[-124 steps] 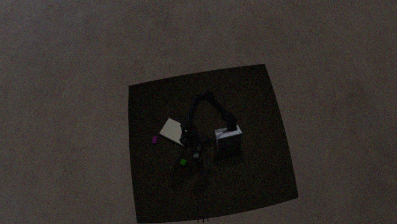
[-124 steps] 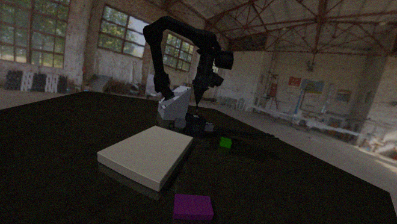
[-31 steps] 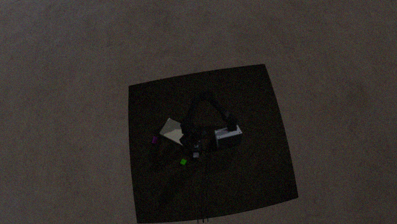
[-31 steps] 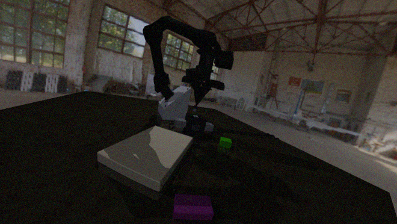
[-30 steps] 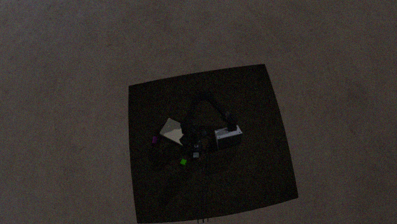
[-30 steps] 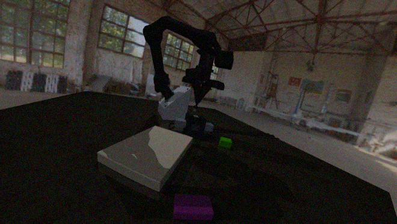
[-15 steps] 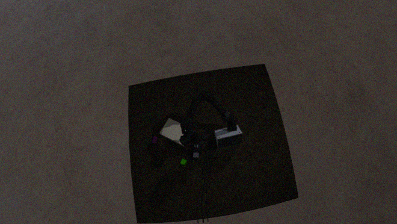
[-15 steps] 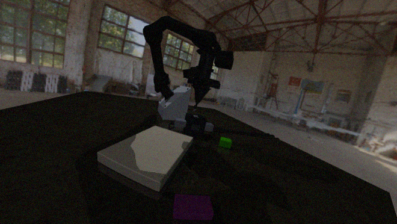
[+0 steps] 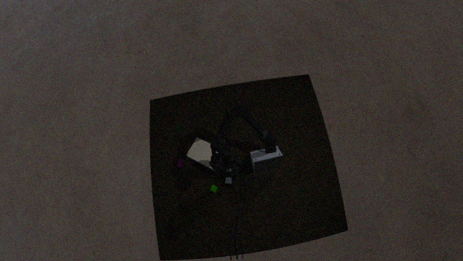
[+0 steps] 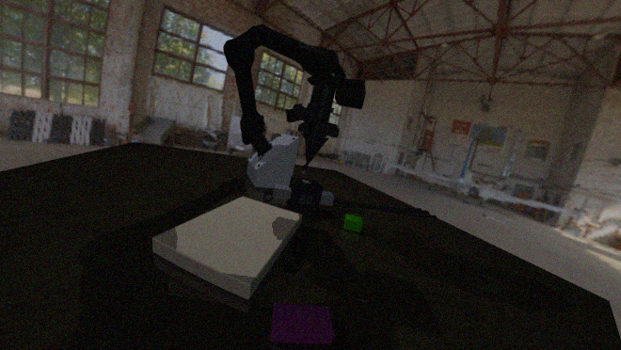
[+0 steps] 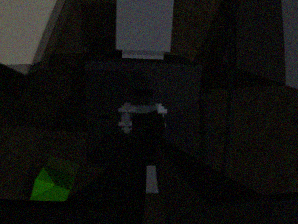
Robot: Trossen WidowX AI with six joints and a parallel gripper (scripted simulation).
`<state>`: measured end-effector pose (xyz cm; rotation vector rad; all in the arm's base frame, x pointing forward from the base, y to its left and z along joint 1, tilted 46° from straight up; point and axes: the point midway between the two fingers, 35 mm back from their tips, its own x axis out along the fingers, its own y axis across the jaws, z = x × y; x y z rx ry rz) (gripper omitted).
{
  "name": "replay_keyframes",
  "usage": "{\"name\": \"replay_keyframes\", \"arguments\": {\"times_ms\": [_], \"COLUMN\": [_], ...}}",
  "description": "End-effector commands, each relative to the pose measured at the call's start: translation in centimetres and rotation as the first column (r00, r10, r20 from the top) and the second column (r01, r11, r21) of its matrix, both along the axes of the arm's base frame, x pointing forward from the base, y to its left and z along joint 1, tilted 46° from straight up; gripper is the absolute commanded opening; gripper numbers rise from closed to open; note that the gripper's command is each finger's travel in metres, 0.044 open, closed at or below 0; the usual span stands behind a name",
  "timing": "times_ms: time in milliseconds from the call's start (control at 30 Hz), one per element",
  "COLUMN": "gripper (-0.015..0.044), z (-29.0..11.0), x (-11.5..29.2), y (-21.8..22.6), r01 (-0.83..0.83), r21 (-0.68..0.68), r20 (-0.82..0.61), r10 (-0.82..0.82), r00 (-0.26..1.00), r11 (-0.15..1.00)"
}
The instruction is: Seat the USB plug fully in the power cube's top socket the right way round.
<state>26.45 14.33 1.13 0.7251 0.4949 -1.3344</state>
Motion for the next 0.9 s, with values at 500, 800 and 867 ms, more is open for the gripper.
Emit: {"name": "replay_keyframes", "arguments": {"times_ms": [500, 800, 867], "gripper": [0.0000, 0.0000, 0.0000], "z": [-0.12, -0.22, -0.24], "x": [0.03, 0.06, 0.07], "y": [-0.05, -0.10, -0.11], "r01": [0.000, -0.001, -0.002], "r21": [0.013, 0.023, 0.025], "r20": [0.002, 0.002, 0.002], "r10": [0.000, 0.001, 0.002], "r00": [1.000, 1.000, 1.000], "r11": [1.000, 1.000, 1.000]}}
